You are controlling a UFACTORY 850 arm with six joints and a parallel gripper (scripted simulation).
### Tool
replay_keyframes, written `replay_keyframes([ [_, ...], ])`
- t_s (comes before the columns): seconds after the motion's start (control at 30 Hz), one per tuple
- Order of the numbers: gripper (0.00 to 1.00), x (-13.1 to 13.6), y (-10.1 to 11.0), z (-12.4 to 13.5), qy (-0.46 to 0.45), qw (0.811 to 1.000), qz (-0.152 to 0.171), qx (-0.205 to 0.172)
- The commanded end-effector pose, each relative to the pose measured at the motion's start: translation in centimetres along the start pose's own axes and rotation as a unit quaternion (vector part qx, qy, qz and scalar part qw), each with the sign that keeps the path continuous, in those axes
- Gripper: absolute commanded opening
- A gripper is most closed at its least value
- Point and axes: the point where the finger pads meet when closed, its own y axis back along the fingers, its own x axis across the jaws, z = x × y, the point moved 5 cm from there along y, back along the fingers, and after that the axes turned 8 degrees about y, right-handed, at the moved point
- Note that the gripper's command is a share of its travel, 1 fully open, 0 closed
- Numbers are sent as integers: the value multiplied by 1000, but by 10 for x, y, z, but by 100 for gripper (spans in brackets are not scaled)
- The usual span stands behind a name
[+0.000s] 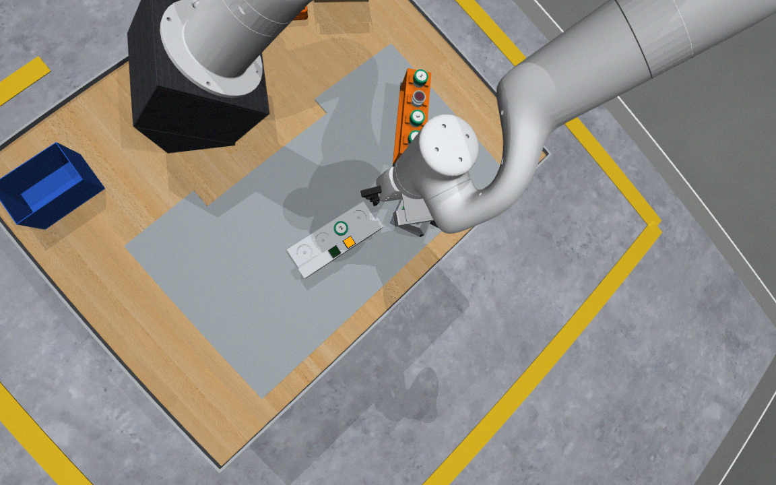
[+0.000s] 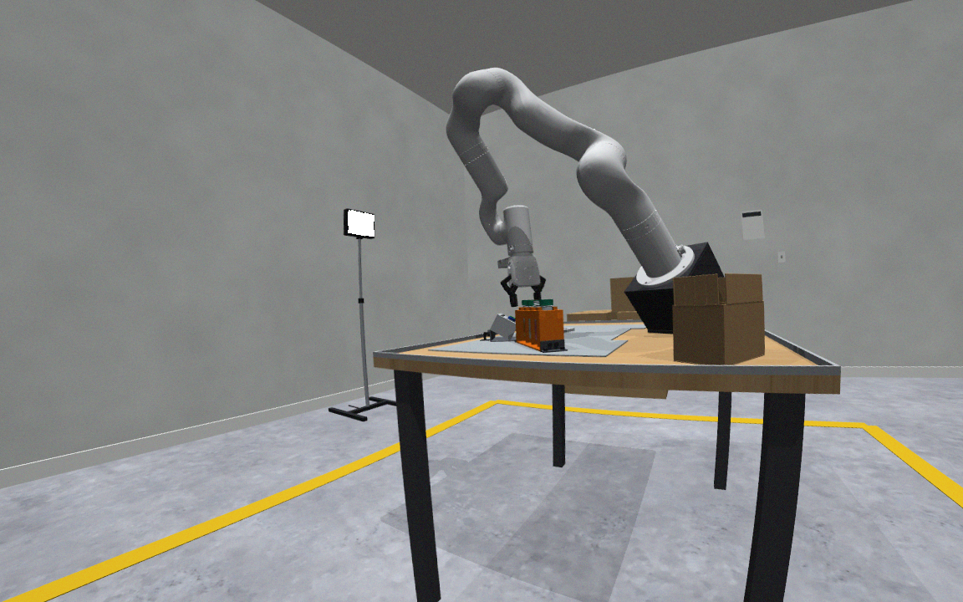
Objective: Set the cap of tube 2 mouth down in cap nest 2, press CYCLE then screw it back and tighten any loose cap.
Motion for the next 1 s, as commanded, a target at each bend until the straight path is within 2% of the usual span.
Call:
replay_keyframes([
  [0.0, 100, 22, -2, 0, 112, 993, -17, 25],
  [0.03, 100, 30, -3, 0, 153, 988, -16, 26],
  [0.1, 100, 30, -3, 0, 153, 988, -16, 26],
  [0.13, 100, 38, -4, -1, 194, 980, -15, 26],
  [0.23, 100, 63, -7, -2, 197, 980, -15, 26],
  [0.5, 100, 104, -11, -5, 197, 980, -15, 26],
  [0.6, 100, 129, -13, -6, 197, 980, -14, 26],
  [0.67, 100, 129, -13, -6, 197, 980, -14, 26],
  [0.83, 100, 171, -17, -8, 197, 980, -14, 26],
  [0.97, 100, 191, -20, -9, 197, 980, -14, 26],
])
